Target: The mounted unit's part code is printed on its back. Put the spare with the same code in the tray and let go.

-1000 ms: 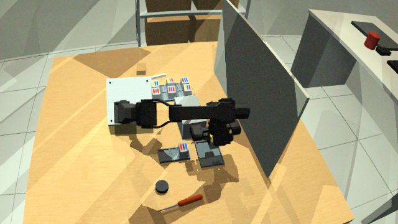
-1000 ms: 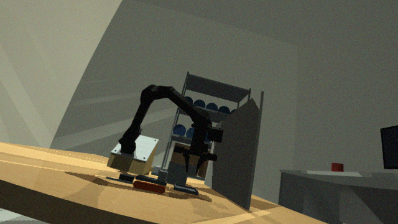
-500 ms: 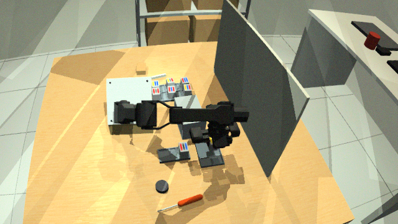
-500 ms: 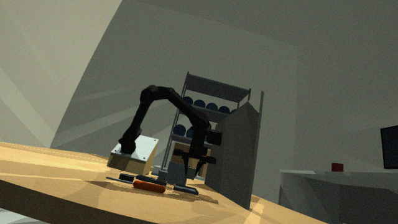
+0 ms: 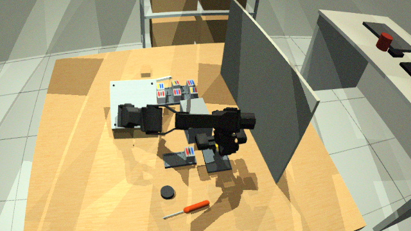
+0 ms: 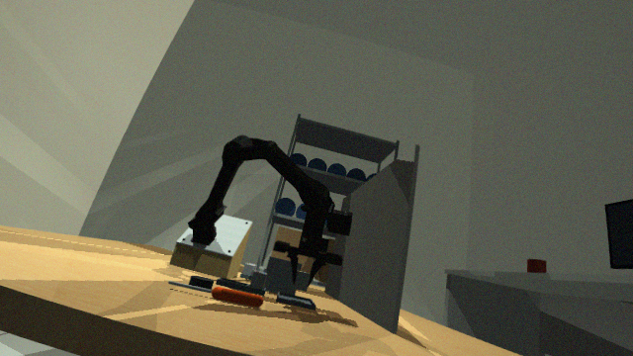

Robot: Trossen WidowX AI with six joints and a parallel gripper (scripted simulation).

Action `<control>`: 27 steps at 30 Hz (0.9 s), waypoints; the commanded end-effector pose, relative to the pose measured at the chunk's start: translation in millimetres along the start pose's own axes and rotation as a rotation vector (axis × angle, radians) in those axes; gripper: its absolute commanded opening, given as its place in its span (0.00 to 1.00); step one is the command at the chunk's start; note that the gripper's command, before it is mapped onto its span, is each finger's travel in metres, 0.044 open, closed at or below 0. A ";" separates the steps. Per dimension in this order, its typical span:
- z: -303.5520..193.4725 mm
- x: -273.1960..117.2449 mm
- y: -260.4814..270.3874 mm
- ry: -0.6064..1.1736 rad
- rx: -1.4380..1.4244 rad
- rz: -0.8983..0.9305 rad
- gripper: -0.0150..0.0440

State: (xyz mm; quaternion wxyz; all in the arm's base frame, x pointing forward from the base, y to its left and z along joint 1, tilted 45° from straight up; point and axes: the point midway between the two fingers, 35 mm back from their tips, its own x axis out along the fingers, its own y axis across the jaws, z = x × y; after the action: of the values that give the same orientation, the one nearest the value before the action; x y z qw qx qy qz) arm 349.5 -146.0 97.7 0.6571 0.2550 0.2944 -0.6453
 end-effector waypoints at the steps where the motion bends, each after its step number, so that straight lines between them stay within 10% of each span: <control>1: -0.3 4.4 -1.2 -0.004 -0.008 -0.003 0.25; 22: 0.6 22.1 -4.9 -0.009 -0.008 -0.004 0.25; 27: 1.0 19.1 -3.8 -0.005 0.000 -0.001 0.48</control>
State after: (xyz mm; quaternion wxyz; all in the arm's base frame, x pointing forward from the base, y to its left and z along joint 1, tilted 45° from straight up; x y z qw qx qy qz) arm 345.3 -160.7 84.5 0.6573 0.2529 0.2931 -0.6466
